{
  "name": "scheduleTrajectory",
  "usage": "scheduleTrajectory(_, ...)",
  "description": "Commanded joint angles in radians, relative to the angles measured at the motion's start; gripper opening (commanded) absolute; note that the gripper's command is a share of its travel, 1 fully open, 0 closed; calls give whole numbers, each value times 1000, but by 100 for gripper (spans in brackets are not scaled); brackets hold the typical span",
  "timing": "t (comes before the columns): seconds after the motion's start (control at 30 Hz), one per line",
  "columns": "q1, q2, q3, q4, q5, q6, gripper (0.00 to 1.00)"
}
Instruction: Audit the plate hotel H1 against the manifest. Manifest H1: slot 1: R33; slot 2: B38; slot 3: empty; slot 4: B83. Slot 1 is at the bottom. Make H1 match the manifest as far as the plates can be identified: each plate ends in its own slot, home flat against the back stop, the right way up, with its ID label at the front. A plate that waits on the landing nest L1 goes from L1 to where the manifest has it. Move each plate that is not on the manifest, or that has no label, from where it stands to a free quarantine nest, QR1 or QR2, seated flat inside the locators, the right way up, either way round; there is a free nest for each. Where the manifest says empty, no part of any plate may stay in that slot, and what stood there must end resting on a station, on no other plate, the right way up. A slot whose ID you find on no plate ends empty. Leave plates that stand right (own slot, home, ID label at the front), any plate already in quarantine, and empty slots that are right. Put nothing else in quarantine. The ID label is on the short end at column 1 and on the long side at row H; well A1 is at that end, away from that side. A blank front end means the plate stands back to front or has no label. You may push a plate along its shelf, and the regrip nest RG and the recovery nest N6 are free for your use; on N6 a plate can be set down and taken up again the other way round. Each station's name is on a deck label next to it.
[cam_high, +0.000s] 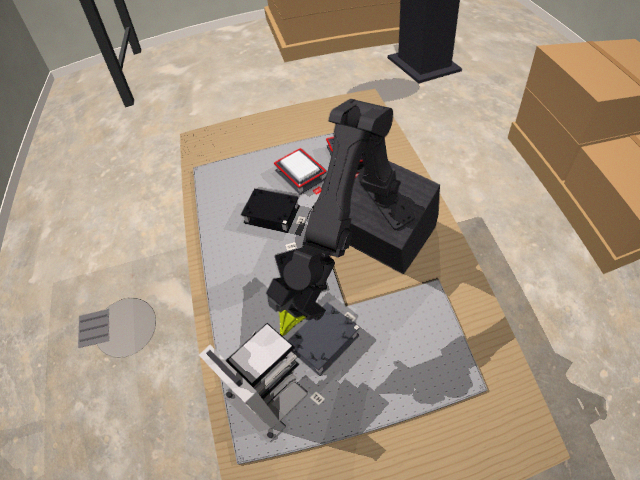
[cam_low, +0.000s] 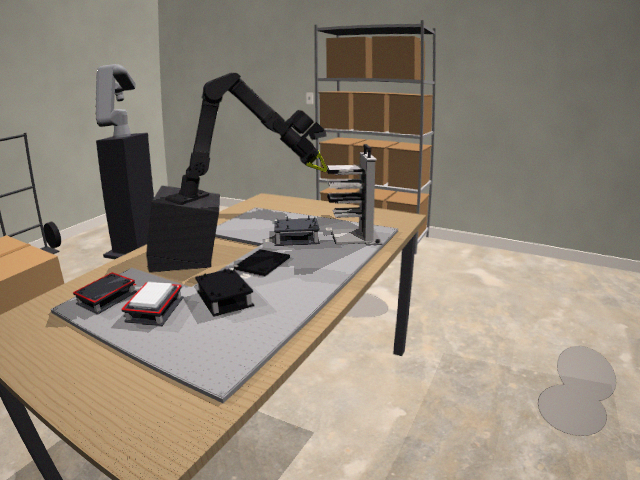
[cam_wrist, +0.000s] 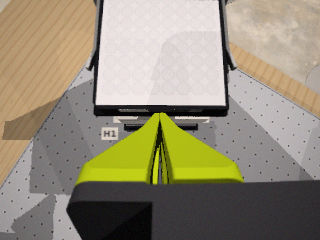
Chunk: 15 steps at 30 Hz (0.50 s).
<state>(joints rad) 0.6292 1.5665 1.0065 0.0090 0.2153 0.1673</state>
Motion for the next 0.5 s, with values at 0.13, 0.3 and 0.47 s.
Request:
scheduleTrajectory(0.13, -15, 28, 48, -19, -7, -6, 0)
scheduleTrajectory(0.3, -19, 39, 62, -12, -12, -8, 0)
scheduleTrajectory(0.47, -20, 43, 68, 2, -13, -9, 0)
